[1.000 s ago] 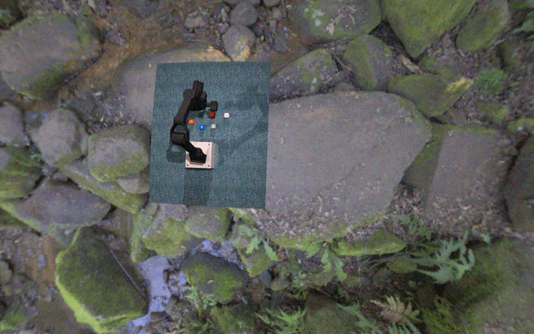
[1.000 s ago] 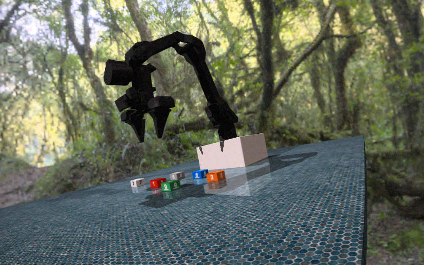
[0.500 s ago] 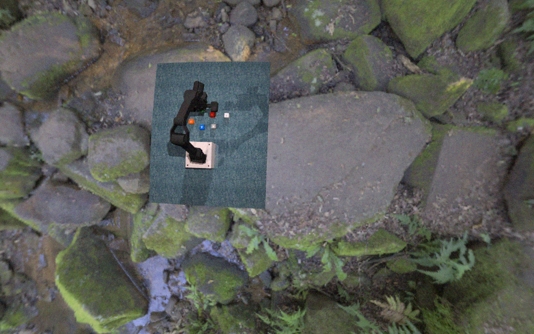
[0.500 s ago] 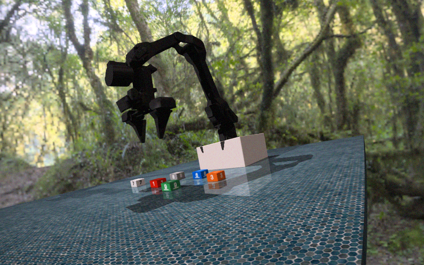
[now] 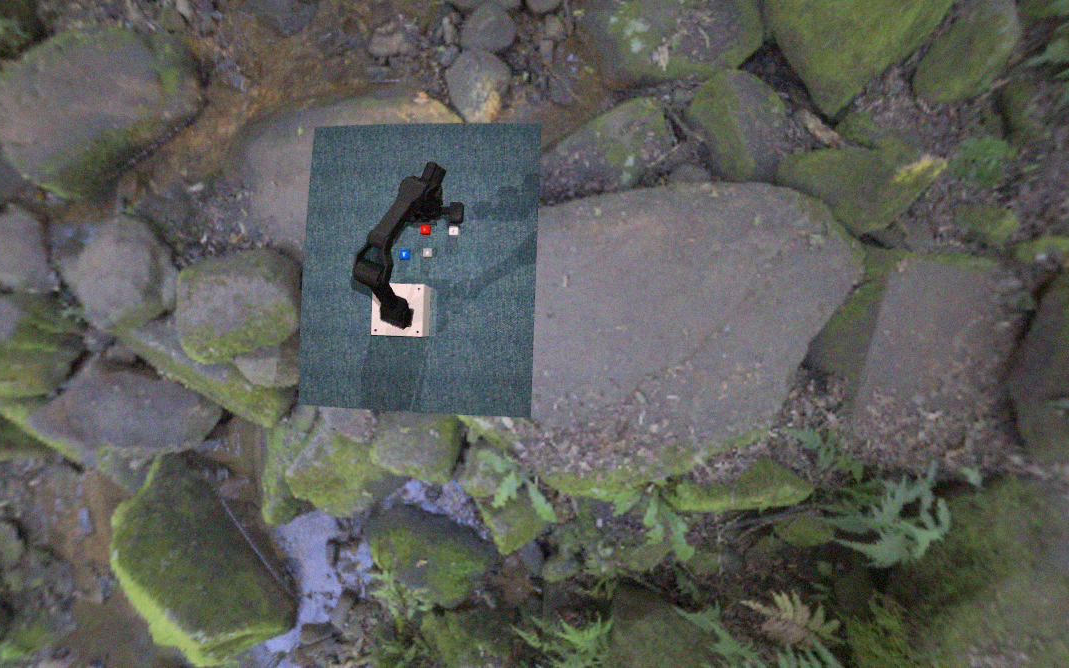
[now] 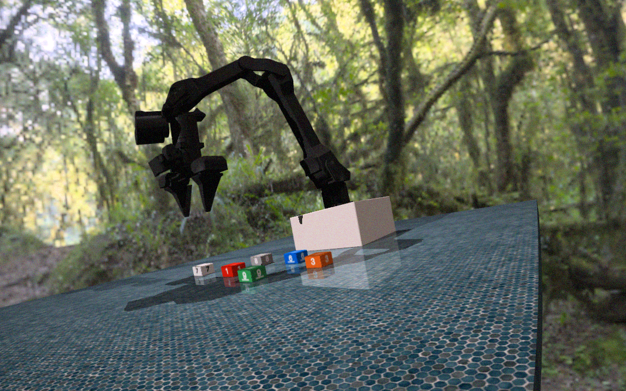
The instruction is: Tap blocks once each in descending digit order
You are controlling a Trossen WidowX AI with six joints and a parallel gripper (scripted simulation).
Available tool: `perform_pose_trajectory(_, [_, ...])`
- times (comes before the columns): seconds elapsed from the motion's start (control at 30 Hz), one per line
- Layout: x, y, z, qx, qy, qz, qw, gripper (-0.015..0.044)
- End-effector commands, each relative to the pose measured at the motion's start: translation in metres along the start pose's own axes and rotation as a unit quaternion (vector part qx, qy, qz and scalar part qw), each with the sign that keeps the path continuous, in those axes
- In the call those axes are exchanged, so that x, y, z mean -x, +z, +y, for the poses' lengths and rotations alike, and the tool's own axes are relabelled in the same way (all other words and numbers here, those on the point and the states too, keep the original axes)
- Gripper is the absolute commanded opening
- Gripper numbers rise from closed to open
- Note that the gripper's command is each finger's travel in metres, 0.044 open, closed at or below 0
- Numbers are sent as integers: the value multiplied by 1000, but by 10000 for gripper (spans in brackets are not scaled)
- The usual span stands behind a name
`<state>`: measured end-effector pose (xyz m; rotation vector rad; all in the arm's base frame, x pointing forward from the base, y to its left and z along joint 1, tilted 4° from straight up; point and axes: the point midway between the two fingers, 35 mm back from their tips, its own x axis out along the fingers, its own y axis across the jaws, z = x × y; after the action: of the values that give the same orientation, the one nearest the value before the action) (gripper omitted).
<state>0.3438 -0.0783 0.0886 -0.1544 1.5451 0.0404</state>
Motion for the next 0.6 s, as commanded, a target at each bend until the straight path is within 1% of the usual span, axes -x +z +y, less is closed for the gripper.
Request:
perform_pose_trajectory(0.0, [1,1,-4,9,-1,0,1000,400])
perform_pose_trajectory(0.5, [1,1,-4,9,-1,0,1000,400])
perform_pose_trajectory(0.57, [1,6,6,9,0,0,1000,400])
